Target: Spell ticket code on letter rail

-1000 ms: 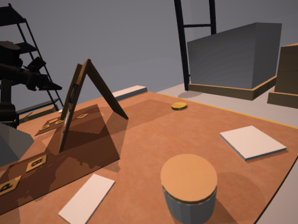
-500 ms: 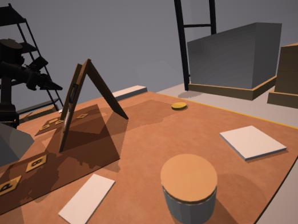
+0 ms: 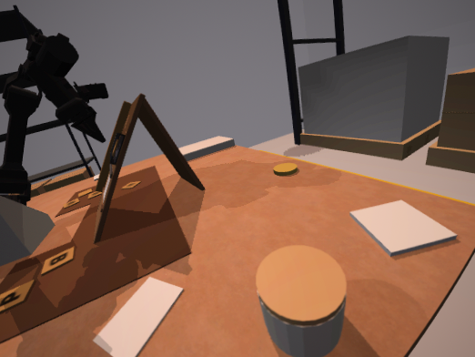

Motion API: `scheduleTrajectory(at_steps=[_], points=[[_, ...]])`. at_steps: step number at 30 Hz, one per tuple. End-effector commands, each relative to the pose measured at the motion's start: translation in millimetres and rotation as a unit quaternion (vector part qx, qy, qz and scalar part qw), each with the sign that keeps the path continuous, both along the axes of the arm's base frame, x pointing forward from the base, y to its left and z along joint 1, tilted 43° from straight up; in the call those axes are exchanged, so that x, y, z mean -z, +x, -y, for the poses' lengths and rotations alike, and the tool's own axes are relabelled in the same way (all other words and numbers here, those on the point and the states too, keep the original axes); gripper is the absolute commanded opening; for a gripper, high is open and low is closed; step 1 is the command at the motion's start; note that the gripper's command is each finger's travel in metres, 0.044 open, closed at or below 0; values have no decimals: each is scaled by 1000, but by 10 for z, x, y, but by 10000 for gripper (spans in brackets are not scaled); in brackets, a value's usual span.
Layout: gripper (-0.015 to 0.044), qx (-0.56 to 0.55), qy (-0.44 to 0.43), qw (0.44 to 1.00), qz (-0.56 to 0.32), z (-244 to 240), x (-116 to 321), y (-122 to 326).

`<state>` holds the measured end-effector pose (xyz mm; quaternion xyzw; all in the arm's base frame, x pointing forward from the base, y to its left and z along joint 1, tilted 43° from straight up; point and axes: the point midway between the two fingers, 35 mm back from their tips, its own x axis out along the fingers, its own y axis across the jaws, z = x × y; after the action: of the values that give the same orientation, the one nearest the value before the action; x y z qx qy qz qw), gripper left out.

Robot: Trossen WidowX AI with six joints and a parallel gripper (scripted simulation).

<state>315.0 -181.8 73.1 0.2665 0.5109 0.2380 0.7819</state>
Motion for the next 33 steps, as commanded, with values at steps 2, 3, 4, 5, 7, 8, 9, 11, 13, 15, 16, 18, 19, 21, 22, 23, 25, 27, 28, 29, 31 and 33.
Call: scheduleTrajectory(at_steps=[2,3,4,5,7,8,9,11,13,15,16,18,19,21,22,23,25,27,28,29,31,33], points=[[0,-48,-2,998,-30,3,-24,8],[0,-48,-2,998,-30,3,-24,8],[0,-48,-2,998,-30,3,-24,8],[0,-48,-2,998,-30,2,-24,8],[0,-48,-2,998,-30,-2,-21,11],[0,-48,-2,998,-30,-5,-19,14],[0,-48,-2,998,-30,-9,-15,18],[0,-48,-2,998,-30,-18,-8,29],[0,-48,-2,998,-30,-27,-1,43],[0,-48,-2,998,-30,-34,4,55],[0,-48,-2,998,-30,-36,6,61],[0,-48,-2,998,-30,-40,9,70],[0,-48,-2,998,-30,-42,10,75],[0,-48,-2,998,-30,-46,13,84],[0,-48,-2,998,-30,-48,14,88],[0,-48,-2,998,-30,-49,15,93],[0,-48,-2,998,-30,-53,17,102],[0,-48,-2,998,-30,-57,19,111],[0,-48,-2,998,-30,-59,20,116],[0,-48,-2,998,-30,-61,21,120],[0,-48,-2,998,-30,-65,23,129],[0,-48,-2,998,-30,-69,26,138]])
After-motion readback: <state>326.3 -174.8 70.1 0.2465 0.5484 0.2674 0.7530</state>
